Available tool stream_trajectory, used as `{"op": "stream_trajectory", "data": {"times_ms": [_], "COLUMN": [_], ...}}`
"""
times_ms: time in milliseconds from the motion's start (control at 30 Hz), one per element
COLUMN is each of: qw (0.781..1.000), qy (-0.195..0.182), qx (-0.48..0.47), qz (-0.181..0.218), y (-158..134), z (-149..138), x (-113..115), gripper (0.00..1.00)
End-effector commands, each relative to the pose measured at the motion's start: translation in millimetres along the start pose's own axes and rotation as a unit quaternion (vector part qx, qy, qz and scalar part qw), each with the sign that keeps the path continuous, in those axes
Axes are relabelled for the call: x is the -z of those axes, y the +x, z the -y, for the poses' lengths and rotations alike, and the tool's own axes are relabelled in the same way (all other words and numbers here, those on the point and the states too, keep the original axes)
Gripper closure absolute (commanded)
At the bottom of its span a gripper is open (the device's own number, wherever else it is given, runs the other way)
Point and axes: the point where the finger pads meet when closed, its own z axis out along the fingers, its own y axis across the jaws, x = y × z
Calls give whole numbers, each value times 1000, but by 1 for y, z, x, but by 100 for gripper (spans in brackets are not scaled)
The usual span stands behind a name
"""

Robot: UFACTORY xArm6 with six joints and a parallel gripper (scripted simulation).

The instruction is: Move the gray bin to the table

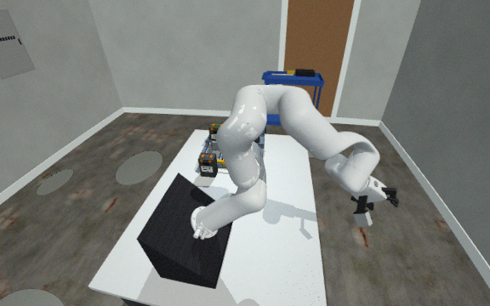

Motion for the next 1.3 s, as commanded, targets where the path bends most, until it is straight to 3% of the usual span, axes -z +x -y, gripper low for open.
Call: {"op": "stream_trajectory", "data": {"times_ms": [0,267,433,833,1000,1267], "qw": [1000,1000,995,995,995,995], "qy": [2,2,-35,-35,-35,-35], "qx": [0,0,-12,-12,-12,-12], "qz": [1,1,89,89,89,89], "y": [-1,-1,-50,-50,-87,-87], "z": [2,2,-17,-17,-30,-30], "x": [0,0,17,17,29,29], "gripper": [0,0,0,0,0,0]}}
